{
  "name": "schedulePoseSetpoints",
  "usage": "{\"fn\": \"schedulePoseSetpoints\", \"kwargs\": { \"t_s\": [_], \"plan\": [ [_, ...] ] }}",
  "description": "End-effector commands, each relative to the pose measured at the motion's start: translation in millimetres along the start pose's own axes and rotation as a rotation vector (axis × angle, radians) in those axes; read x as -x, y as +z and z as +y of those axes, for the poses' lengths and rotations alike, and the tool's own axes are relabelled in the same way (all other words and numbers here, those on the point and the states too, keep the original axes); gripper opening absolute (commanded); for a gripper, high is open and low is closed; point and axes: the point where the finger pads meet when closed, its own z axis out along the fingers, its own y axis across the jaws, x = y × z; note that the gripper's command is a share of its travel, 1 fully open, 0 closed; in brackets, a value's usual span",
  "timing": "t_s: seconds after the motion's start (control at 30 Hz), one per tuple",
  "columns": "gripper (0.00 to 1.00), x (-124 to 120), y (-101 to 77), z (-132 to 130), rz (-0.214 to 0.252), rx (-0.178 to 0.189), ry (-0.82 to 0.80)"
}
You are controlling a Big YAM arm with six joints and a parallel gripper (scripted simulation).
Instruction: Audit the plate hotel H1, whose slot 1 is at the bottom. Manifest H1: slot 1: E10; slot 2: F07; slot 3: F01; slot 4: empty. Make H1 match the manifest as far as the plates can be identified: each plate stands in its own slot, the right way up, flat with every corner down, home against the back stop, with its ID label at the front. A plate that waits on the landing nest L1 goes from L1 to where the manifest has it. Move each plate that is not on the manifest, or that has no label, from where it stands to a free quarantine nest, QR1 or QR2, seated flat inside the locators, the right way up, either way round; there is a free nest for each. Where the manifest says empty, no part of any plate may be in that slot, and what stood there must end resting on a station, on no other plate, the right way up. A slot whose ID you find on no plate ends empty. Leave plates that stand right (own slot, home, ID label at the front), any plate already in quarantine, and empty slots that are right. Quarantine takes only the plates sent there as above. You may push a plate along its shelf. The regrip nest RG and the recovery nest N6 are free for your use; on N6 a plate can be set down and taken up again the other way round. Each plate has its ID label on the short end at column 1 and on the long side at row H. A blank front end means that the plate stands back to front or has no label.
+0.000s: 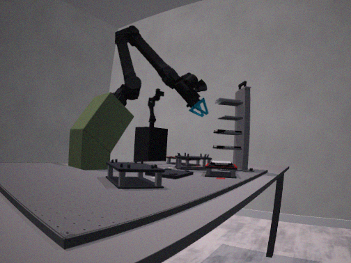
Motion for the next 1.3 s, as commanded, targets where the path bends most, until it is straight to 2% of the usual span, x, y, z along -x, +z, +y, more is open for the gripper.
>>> {"fn": "schedulePoseSetpoints", "kwargs": {
  "t_s": [0.0, 1.03, 1.07, 1.13, 1.27],
  "plan": [
    [1.0, 24.6, 1.8, 6.3, -0.05, 0.013, -0.005],
    [1.0, 24.6, 1.8, 6.3, -0.05, 0.013, -0.005],
    [1.0, 37.0, 3.7, 9.2, -0.074, 0.02, 0.003],
    [1.0, 14.4, -5.1, 5.9, -0.055, 0.018, 0.005],
    [1.0, 8.4, -9.3, 8.6, -0.052, 0.023, 0.002]
  ]
}}
